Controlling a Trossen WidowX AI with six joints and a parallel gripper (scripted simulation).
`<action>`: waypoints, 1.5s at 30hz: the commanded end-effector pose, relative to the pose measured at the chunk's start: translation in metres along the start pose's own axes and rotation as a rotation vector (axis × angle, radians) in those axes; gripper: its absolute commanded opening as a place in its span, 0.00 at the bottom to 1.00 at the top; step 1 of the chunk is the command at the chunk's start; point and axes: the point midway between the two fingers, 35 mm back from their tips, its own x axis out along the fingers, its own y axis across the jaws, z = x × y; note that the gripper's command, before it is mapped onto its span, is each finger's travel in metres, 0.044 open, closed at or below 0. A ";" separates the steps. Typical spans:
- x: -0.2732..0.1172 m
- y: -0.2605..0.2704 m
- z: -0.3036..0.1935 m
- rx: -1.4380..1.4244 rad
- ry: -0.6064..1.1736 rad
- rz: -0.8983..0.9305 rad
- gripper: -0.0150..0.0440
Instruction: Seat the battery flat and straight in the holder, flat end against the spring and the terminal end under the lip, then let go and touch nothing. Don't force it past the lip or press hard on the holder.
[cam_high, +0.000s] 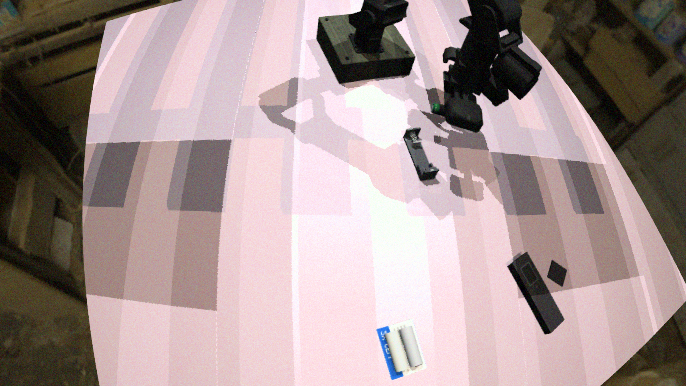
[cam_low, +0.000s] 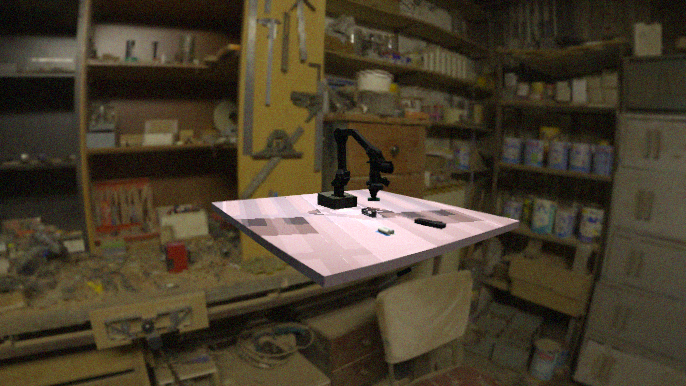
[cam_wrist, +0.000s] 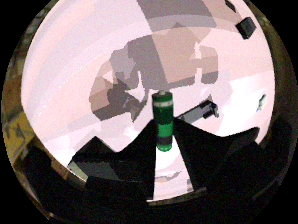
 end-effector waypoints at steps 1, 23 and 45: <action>-0.004 -0.017 -0.005 0.265 -0.001 0.002 0.36; -0.013 -0.071 -0.036 1.154 0.002 -0.014 0.36; 0.026 -0.076 -0.034 1.143 -0.224 -0.154 0.36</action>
